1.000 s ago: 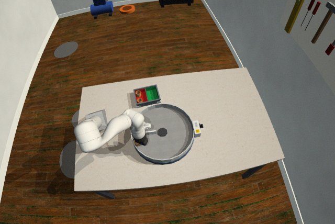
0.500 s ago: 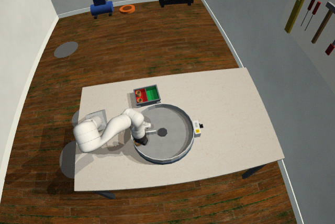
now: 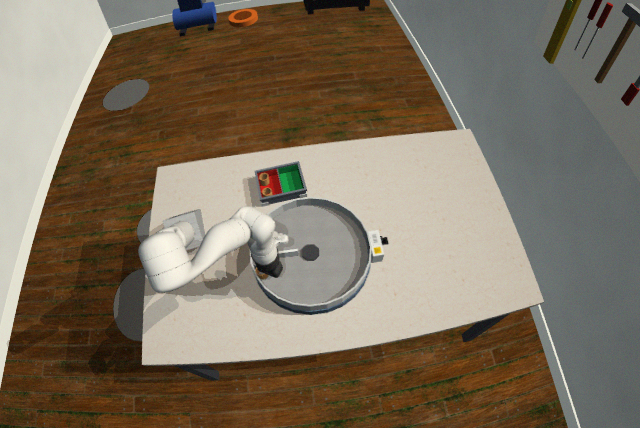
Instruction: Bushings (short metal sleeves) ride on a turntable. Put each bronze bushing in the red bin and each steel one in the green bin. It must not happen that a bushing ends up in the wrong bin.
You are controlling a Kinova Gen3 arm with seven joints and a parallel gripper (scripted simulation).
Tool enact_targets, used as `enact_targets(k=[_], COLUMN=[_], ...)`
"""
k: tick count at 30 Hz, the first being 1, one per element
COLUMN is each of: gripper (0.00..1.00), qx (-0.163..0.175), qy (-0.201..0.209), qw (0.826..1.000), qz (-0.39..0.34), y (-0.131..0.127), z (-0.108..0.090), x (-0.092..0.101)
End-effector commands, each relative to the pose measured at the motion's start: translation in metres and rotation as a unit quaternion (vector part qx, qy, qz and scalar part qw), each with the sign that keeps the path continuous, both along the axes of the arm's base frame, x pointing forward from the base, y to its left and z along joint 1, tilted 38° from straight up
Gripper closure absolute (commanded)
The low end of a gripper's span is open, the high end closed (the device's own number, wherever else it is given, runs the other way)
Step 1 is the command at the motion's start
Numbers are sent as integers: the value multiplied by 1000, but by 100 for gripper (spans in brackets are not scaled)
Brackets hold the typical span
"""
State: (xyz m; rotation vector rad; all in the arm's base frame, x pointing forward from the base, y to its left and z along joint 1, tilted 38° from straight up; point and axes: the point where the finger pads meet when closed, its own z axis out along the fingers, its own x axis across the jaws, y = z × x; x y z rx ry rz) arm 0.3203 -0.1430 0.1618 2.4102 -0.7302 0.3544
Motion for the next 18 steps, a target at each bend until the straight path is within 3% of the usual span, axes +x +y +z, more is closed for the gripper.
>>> enact_targets(k=[1, 18], gripper=[100, 100], qx=[1, 1], qy=[1, 1], qw=[1000, 1000], qz=[2, 1], y=[3, 6], z=[2, 6], x=[0, 0])
